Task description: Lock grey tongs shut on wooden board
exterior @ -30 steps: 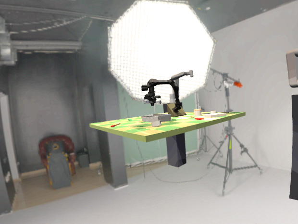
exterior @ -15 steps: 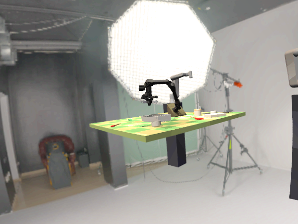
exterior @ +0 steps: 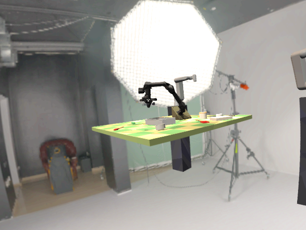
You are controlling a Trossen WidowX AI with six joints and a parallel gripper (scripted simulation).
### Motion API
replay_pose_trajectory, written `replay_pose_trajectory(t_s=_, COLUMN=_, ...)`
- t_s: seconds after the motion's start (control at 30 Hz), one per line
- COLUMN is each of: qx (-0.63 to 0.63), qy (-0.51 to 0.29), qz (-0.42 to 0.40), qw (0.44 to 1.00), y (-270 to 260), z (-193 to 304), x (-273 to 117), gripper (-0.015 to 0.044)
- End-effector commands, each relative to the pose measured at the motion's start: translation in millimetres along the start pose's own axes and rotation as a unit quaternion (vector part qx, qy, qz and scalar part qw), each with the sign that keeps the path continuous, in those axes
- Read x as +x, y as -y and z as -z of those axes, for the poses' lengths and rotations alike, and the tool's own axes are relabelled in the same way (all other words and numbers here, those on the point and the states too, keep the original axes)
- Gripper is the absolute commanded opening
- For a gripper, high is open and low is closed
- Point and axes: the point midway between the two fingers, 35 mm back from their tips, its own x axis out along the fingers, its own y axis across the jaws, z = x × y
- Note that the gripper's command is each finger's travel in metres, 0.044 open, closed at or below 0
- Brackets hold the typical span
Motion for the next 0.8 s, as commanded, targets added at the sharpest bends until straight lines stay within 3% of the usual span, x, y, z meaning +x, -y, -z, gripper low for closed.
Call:
replay_pose_trajectory(t_s=0.0, qx=-0.022, qy=-0.002, qz=0.002, qw=1.000, y=24.8, z=25.7, x=-2.8, gripper=-0.0150)
replay_pose_trajectory(t_s=0.57, qx=-0.130, qy=-0.002, qz=-0.023, qw=0.991, y=95.6, z=138.9, x=12.2, gripper=-0.0150)
replay_pose_trajectory(t_s=0.77, qx=-0.134, qy=-0.002, qz=-0.024, qw=0.991, y=97.7, z=143.7, x=13.3, gripper=-0.0150)
